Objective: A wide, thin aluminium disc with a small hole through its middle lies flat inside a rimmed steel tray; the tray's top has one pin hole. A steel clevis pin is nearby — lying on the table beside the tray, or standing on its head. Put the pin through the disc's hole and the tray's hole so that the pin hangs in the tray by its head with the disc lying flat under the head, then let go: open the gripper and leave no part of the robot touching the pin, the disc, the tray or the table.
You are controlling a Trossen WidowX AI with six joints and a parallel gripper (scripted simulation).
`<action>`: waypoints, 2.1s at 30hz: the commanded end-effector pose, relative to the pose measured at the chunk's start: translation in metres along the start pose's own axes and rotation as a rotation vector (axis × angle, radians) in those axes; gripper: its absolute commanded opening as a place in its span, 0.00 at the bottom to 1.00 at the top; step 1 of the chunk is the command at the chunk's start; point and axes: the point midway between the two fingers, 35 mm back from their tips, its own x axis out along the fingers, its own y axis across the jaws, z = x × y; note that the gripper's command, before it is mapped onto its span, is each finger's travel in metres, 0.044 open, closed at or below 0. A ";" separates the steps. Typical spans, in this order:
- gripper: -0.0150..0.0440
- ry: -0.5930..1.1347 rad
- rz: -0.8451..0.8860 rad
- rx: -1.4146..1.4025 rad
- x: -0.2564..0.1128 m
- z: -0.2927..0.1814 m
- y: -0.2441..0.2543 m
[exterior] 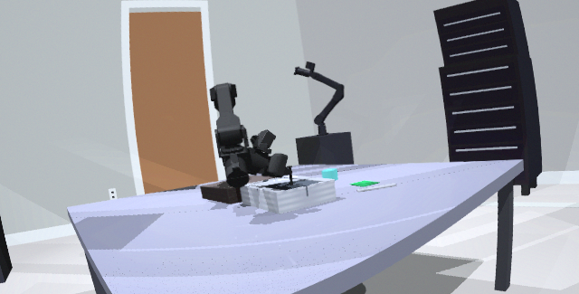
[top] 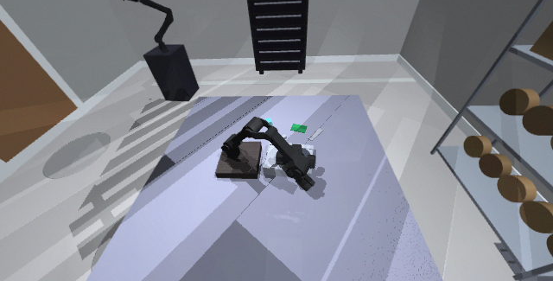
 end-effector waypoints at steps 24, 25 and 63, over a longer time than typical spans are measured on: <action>0.25 -0.011 0.006 0.006 -0.002 -0.002 0.001; 0.25 -0.011 0.006 0.006 -0.002 -0.002 0.001; 0.25 -0.013 0.014 0.022 -0.002 -0.002 0.001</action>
